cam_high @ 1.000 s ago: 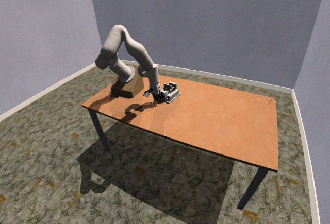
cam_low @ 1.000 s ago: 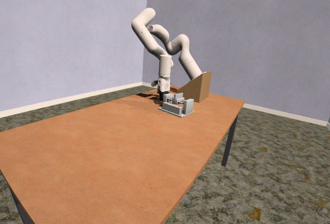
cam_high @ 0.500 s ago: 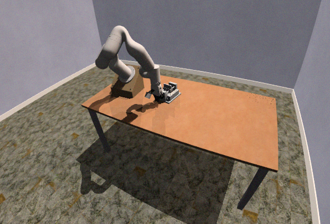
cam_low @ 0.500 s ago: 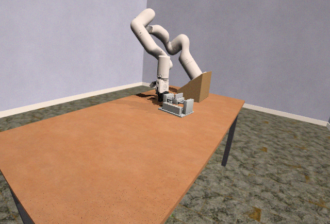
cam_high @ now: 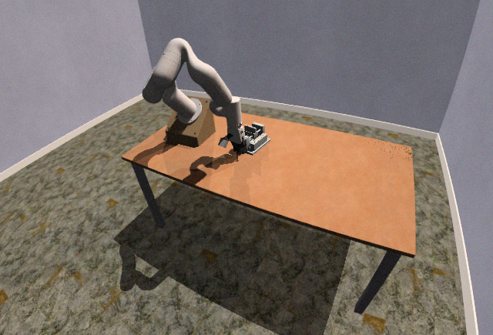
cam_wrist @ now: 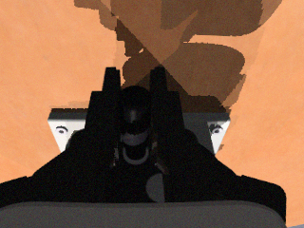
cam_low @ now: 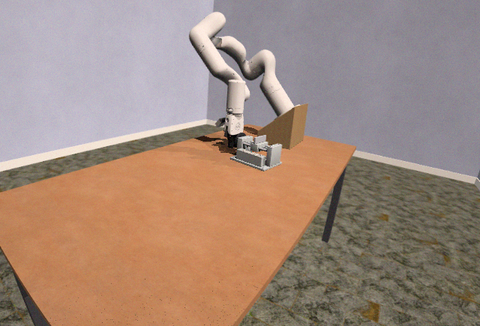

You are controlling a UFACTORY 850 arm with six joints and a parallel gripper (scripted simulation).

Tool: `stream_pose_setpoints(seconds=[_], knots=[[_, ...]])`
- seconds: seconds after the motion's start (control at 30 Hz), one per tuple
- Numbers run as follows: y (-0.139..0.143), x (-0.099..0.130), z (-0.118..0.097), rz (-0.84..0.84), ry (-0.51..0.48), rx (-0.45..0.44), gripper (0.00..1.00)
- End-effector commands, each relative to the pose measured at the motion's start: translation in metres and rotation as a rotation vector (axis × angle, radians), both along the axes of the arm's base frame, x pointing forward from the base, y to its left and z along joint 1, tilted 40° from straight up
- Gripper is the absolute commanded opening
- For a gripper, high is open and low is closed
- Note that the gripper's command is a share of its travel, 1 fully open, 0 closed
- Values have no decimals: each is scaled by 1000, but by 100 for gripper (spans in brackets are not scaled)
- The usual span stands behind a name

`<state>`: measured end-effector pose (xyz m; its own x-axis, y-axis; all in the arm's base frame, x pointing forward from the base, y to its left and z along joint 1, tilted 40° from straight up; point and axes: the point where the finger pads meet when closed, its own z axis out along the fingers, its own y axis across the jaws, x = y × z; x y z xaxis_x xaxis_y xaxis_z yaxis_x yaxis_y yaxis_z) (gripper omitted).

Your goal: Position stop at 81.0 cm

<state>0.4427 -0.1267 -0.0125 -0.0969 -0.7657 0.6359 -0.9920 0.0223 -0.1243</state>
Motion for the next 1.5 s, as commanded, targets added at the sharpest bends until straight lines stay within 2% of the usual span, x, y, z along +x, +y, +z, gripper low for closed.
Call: stream_pose_setpoints(seconds=[0.0,0.77,1.03,1.47], knots=[[2,4,3,0,1,0,6],[19,11,24,0,1,0,6],[26,5,32,0,1,0,6],[34,-18,38,0,1,0,6]])
